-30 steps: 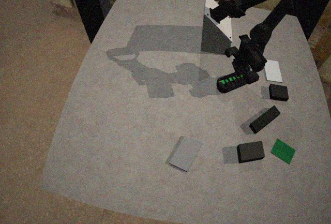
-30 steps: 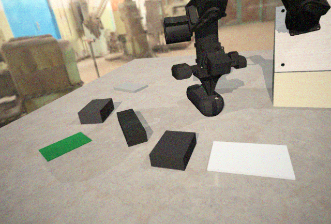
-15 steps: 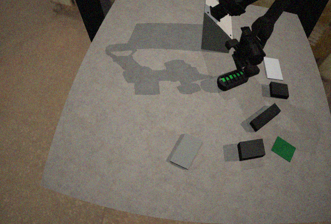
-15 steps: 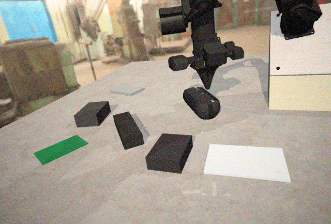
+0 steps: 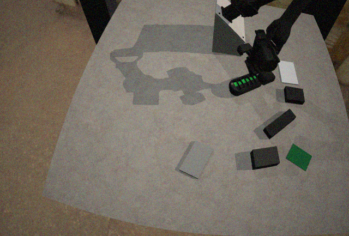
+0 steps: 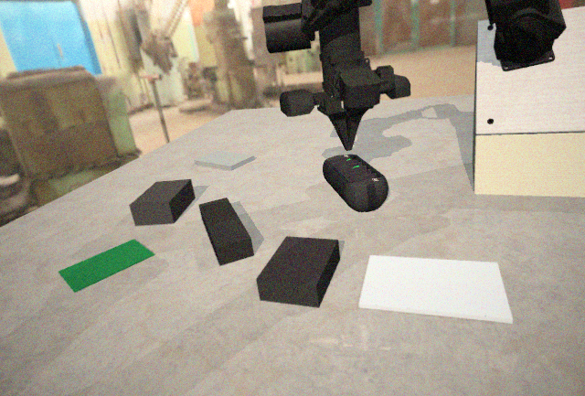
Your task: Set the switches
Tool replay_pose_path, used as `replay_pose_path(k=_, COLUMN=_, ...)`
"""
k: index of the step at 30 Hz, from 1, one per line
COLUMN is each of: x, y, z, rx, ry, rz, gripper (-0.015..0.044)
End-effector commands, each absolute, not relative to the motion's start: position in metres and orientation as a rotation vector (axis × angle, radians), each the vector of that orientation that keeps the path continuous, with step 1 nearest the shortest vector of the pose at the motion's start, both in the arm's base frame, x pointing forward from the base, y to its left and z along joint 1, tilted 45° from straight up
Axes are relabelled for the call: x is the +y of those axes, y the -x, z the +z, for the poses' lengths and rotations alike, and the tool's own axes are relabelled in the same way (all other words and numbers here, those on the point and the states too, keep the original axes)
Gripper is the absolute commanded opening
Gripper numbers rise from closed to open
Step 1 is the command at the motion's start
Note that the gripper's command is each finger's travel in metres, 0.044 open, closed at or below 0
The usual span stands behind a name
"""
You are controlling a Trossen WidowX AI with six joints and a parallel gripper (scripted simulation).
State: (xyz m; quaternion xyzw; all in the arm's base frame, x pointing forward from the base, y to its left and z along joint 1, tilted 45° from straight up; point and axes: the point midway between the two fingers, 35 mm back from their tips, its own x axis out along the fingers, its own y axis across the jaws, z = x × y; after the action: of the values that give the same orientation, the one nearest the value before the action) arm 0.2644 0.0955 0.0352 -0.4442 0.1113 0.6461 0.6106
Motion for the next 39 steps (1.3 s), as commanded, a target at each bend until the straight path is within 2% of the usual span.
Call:
replay_pose_path(k=1, x=0.097, y=-0.268, z=0.031, rx=0.253, ry=1.023, rz=1.496, gripper=0.0)
replay_pose_path(k=39, x=0.126, y=-0.273, z=0.005, rx=0.252, ry=1.022, rz=1.496, gripper=0.0)
